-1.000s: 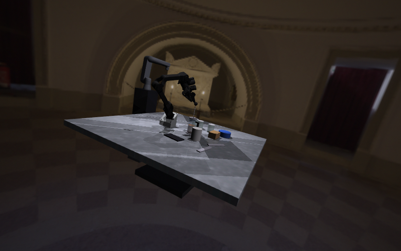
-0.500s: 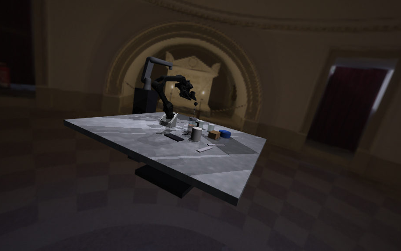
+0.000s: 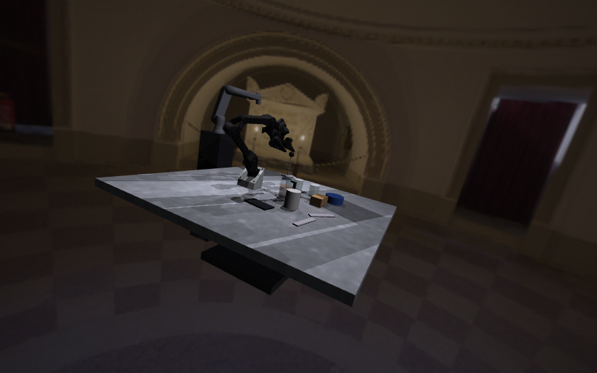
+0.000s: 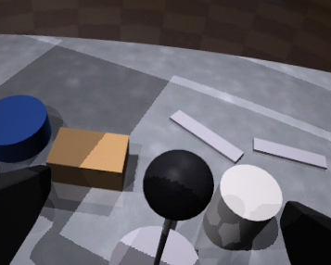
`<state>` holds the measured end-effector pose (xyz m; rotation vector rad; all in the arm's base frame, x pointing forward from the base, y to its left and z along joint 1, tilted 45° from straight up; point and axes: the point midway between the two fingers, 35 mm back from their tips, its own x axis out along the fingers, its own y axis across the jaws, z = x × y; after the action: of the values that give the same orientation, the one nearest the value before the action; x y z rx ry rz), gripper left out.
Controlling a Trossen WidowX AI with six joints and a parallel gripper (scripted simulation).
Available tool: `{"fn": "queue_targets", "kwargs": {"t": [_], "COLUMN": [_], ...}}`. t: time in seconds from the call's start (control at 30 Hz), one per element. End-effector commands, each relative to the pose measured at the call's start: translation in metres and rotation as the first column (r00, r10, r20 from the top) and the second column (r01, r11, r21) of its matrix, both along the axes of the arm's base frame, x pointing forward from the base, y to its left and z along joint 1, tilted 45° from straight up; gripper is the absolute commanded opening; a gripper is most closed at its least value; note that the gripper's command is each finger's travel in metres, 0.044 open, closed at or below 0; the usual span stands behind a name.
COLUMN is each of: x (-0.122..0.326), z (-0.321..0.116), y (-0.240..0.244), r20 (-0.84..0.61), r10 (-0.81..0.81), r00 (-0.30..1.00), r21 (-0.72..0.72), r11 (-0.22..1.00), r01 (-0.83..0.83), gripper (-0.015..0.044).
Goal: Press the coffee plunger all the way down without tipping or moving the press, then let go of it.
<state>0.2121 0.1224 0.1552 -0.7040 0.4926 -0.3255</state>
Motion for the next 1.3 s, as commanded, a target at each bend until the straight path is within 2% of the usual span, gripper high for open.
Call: {"fn": "queue_targets", "kwargs": {"t": [0.0,0.43,0.83,1.27], "x": [0.005,0.02,0.02,0.021], "z": [-0.003,-0.004,-0.004,-0.006], "y": [-0.004,-0.013,-0.013,-0.015], "r20": [-0.001,0.012,0.012,0.011], "r10": [0.002,0.0,0.0,0.0], "r00": [1.0,1.0,1.0,1.0], "r21": [-0.011,-0.018,-0.018,-0.017], "r11": [1.0,1.0,1.0,1.0], "r01": [-0.002,0.0,0.0,0.001], "gripper": [0.044,0.044,0.0127,0.0127]}}
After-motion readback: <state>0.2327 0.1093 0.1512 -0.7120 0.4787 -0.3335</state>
